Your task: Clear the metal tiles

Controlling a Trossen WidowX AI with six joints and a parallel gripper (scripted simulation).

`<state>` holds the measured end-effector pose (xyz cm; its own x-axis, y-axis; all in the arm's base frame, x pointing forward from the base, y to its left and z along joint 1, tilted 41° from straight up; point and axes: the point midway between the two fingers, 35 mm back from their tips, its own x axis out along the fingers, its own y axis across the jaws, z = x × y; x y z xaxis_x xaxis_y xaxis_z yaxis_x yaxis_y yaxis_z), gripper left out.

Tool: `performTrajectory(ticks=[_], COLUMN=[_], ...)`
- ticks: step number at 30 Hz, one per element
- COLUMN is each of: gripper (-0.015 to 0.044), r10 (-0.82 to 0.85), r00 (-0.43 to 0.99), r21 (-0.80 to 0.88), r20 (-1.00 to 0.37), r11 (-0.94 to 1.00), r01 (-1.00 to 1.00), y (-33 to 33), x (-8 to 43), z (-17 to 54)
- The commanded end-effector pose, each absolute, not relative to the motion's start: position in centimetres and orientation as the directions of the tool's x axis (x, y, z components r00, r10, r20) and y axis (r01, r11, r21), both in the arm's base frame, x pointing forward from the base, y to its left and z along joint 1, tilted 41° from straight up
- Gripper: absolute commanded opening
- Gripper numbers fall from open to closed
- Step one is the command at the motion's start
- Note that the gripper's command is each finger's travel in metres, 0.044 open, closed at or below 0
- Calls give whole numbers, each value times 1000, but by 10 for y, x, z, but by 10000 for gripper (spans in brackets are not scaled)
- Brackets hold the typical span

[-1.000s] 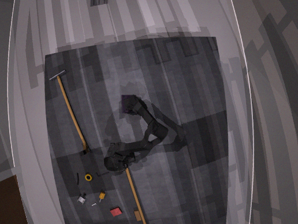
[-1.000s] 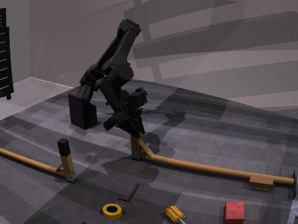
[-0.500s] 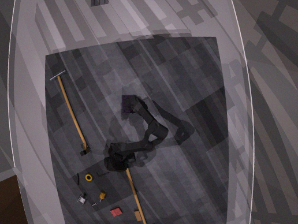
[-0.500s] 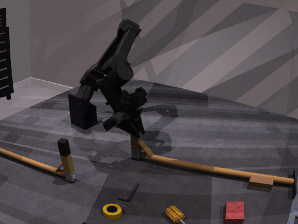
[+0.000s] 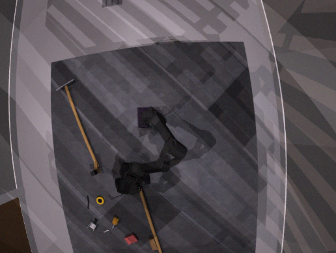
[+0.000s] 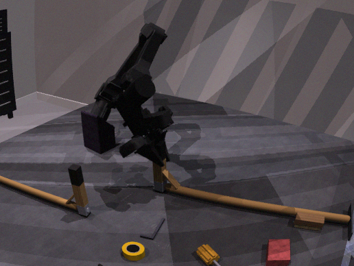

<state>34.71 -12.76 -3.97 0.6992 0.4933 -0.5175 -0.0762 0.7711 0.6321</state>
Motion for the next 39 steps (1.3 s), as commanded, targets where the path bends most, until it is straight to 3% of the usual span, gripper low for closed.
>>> performTrajectory(ticks=[1, 39], gripper=[0, 0], r10=[473, 420], r00=[705, 703], r21=[628, 640], r20=[-529, -575], r11=[777, 766], r01=[-50, 66], y=[-138, -151], x=[347, 343], z=[-44, -56])
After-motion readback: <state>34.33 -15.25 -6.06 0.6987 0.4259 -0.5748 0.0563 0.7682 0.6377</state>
